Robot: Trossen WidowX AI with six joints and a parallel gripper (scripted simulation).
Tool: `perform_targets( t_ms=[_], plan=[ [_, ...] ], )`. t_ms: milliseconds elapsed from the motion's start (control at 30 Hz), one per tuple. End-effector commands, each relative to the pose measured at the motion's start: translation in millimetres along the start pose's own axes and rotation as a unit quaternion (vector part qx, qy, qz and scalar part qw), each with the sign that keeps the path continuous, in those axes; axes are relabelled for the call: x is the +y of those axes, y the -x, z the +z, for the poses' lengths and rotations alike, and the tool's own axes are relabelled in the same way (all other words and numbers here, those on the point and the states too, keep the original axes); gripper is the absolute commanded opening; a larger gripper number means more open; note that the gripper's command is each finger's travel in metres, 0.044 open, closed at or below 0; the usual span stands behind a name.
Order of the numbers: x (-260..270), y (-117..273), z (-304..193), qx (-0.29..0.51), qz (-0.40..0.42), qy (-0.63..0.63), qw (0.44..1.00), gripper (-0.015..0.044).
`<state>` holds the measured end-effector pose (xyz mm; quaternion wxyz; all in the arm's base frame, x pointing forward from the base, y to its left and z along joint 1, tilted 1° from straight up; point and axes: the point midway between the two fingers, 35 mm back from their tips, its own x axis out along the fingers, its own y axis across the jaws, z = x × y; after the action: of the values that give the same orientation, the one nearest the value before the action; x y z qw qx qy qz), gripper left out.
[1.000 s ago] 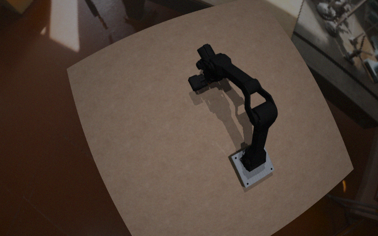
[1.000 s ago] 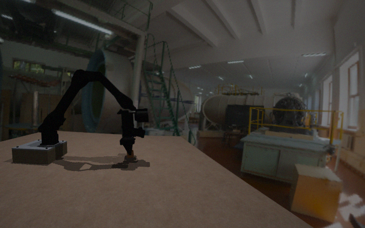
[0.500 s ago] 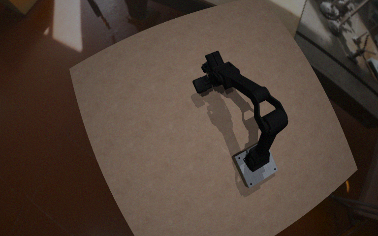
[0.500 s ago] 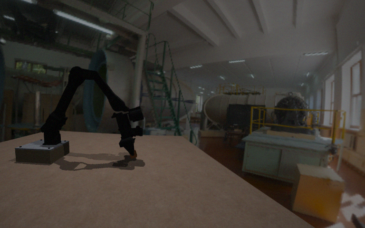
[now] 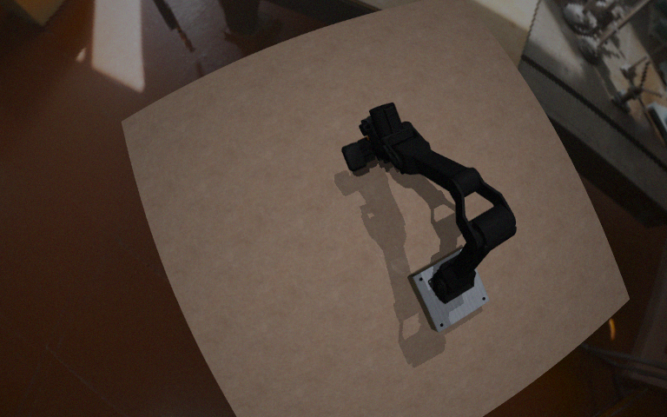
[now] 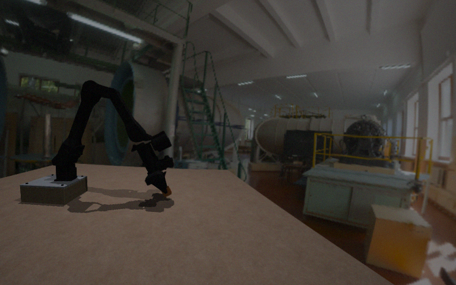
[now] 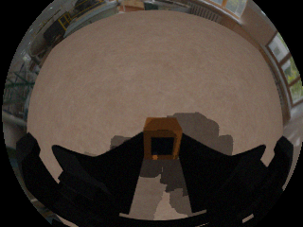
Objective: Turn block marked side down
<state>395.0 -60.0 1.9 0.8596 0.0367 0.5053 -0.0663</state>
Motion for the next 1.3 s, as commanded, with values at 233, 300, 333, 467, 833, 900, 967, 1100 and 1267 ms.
perform_targets(
  t_ms=[233,300,333,467,833,900,967,1100,1267],
  plan=[
    [0.6,-9.8,4.2,-0.055,0.002,0.001,0.998,0.0000],
    [0.6,-14.1,3.9,-0.070,0.002,0.001,0.998,0.0000],
    [0.6,-16.0,3.7,-0.078,0.002,0.001,0.997,0.0000],
    [0.6,-22.4,2.4,-0.108,0.003,0.001,0.994,0.0000],
    [0.6,-29.2,-3.9,-0.191,0.003,0.001,0.982,0.0000],
    [0.6,-28.7,-5.4,-0.206,0.003,0.001,0.979,0.0000],
    [0.6,-27.6,-7.0,-0.221,0.003,0.001,0.975,0.0000],
    [0.6,-24.0,-10.3,-0.250,0.003,0.001,0.968,0.0000],
    [0.6,-20.7,-12.5,-0.269,0.003,0.001,0.963,0.0000]
  ],
)
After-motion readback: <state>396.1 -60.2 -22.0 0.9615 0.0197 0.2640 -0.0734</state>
